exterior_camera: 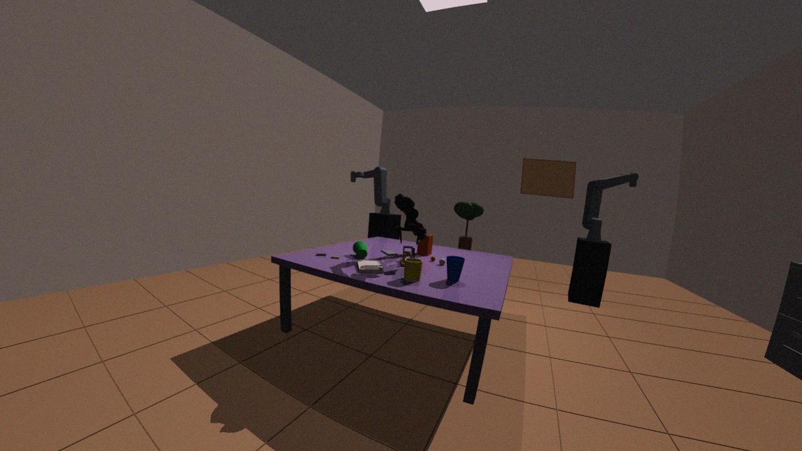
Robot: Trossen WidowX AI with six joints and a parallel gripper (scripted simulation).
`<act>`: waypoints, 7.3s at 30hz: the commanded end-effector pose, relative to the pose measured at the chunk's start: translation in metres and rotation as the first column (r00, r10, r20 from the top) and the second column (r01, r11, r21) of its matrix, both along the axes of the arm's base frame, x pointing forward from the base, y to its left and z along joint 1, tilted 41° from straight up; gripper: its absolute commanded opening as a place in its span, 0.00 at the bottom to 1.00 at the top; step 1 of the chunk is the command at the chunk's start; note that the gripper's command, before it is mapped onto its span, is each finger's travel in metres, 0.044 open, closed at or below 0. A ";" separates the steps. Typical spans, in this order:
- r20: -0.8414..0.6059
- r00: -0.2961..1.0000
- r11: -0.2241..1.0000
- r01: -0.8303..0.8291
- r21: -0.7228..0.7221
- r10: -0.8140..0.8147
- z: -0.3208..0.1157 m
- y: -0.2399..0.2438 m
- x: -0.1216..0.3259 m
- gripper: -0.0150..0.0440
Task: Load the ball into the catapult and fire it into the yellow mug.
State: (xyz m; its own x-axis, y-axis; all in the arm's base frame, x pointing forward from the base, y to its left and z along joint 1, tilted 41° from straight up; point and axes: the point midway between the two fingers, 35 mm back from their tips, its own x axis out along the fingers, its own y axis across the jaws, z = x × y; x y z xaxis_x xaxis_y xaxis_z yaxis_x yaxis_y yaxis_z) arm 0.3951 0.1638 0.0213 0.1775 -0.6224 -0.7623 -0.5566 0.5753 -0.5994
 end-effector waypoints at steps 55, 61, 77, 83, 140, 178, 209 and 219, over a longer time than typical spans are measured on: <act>-0.009 1.000 1.000 0.011 -0.011 -0.011 -0.071 -0.064 0.012 0.69; -0.009 1.000 1.000 0.011 -0.011 -0.011 -0.071 -0.064 0.012 0.49; -0.014 1.000 1.000 0.008 -0.012 -0.008 -0.036 -0.033 0.004 0.25; -0.014 1.000 1.000 0.008 -0.013 -0.008 -0.043 -0.039 0.005 0.25; -0.015 1.000 1.000 0.005 -0.011 -0.005 -0.007 -0.007 -0.001 1.00; -0.014 1.000 1.000 0.008 -0.016 -0.009 -0.061 -0.056 0.008 1.00; -0.009 1.000 1.000 0.012 -0.011 -0.012 -0.069 -0.062 0.011 0.40; -0.014 1.000 1.000 0.009 -0.012 -0.009 -0.036 -0.033 0.003 0.25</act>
